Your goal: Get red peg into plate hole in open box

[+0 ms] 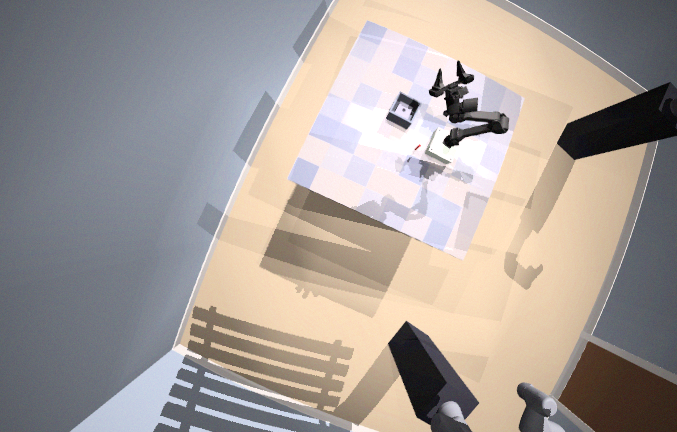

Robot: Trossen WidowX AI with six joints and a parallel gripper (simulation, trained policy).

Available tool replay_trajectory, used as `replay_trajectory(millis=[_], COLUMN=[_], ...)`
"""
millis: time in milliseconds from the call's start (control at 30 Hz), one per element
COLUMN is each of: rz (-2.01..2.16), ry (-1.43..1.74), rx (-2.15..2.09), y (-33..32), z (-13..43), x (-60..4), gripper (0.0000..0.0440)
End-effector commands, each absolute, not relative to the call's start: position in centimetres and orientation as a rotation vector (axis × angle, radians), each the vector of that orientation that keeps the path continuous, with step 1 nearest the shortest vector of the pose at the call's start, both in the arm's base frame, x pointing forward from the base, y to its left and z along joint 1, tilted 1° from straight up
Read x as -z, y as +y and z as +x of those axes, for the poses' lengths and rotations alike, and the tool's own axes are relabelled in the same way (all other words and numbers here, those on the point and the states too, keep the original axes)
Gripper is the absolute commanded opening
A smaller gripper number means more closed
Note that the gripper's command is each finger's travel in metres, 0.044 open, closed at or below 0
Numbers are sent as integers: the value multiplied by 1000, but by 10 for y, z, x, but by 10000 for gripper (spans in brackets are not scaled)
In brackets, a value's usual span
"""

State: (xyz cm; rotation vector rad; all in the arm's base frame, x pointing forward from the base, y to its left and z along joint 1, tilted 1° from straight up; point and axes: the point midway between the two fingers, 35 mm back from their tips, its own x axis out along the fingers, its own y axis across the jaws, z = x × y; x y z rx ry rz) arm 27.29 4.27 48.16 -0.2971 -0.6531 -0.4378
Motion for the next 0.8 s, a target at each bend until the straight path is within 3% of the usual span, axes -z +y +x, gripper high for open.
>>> replay_trajectory(millis=[0, 67, 767], rz=[-281, -247, 22], ry=[-650, -634, -209], rx=[414, 354, -172], y=[46, 57, 166], z=[274, 280, 315], x=[-480, -476, -373], gripper=[421, 440, 440])
